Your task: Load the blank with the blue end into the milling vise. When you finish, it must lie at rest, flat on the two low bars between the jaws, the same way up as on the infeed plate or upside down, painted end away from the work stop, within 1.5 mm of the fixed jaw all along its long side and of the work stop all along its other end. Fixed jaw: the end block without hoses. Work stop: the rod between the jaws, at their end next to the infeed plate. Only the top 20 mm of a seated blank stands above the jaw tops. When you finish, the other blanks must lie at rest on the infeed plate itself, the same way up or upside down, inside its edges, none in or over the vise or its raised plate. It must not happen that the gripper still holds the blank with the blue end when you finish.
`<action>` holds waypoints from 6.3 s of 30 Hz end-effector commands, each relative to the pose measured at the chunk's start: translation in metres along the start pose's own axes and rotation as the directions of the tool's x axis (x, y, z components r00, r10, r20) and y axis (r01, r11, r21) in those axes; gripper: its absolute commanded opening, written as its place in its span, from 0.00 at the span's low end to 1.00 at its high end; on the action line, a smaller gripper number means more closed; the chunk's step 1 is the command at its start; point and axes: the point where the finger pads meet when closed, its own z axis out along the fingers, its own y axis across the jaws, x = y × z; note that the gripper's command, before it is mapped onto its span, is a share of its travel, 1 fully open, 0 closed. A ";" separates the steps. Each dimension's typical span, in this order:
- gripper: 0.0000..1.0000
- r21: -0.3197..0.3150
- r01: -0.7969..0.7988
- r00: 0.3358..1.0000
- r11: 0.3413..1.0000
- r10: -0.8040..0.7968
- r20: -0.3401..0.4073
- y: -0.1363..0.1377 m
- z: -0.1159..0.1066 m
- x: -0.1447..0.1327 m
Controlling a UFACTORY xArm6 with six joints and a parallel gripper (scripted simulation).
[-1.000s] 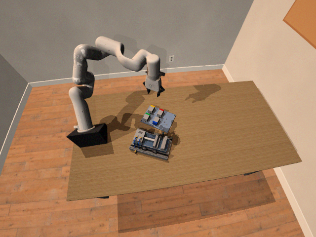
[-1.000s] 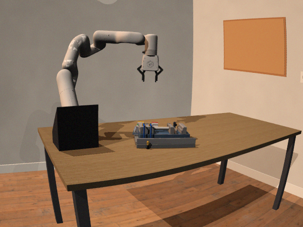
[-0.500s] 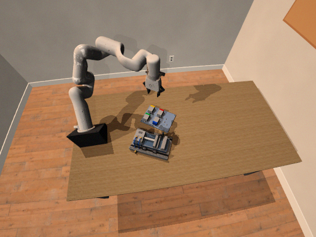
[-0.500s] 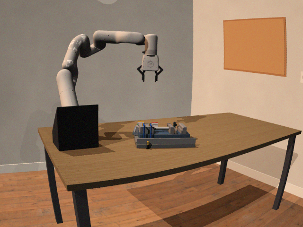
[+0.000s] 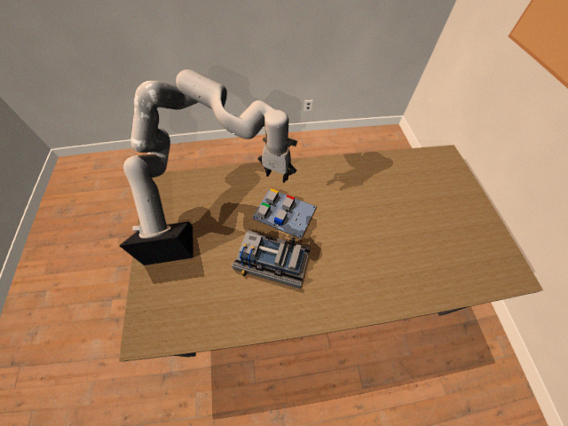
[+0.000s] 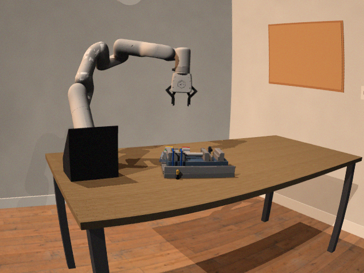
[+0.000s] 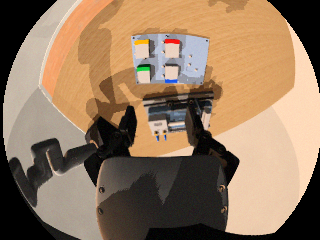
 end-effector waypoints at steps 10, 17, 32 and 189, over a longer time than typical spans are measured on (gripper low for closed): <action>0.74 -0.006 0.002 1.000 1.000 -0.002 -0.002 0.009 0.032 -0.007; 0.74 -0.007 0.002 1.000 1.000 -0.002 -0.003 0.015 0.056 -0.013; 0.74 -0.007 0.002 1.000 1.000 -0.002 -0.003 0.028 0.111 -0.026; 0.74 -0.006 0.002 1.000 1.000 -0.002 -0.003 0.037 0.225 -0.035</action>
